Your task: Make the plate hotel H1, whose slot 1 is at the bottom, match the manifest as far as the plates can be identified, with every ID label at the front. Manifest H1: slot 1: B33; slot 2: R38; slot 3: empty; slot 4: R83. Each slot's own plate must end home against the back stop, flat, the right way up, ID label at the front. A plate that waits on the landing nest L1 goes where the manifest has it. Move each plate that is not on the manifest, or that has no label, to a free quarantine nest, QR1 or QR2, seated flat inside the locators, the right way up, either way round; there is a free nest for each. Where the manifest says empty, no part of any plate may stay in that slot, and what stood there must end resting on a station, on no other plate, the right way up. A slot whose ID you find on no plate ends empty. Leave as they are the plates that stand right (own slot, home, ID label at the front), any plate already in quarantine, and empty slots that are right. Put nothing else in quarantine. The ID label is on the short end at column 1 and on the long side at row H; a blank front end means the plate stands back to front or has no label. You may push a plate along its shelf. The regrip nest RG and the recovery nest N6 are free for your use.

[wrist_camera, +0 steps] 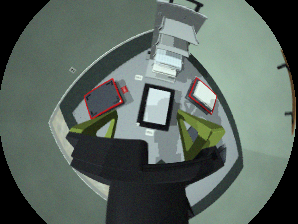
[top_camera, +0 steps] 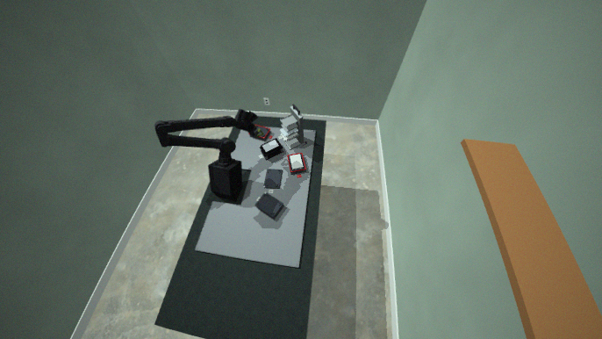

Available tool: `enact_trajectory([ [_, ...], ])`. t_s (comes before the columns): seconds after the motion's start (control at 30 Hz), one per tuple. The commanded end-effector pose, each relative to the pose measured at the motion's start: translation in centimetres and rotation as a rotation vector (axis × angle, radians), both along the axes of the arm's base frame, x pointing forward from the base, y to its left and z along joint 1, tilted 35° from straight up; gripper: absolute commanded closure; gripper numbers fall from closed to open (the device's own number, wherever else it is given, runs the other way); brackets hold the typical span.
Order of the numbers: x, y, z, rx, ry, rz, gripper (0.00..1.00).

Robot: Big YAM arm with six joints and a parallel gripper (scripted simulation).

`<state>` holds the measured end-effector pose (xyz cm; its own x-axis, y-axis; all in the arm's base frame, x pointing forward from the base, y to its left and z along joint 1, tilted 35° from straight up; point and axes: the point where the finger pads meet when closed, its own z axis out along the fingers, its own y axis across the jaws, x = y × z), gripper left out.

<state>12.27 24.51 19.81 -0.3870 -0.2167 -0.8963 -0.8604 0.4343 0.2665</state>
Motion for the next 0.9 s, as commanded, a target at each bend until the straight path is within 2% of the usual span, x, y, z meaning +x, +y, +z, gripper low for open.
enact_trajectory([
  [0.0, -0.5, 1.0, 4.0, -0.002, -0.108, 0.072, 0.0],
  [0.87, -4.0, 6.5, 7.5, -0.243, -0.374, 0.428, 0.0],
])
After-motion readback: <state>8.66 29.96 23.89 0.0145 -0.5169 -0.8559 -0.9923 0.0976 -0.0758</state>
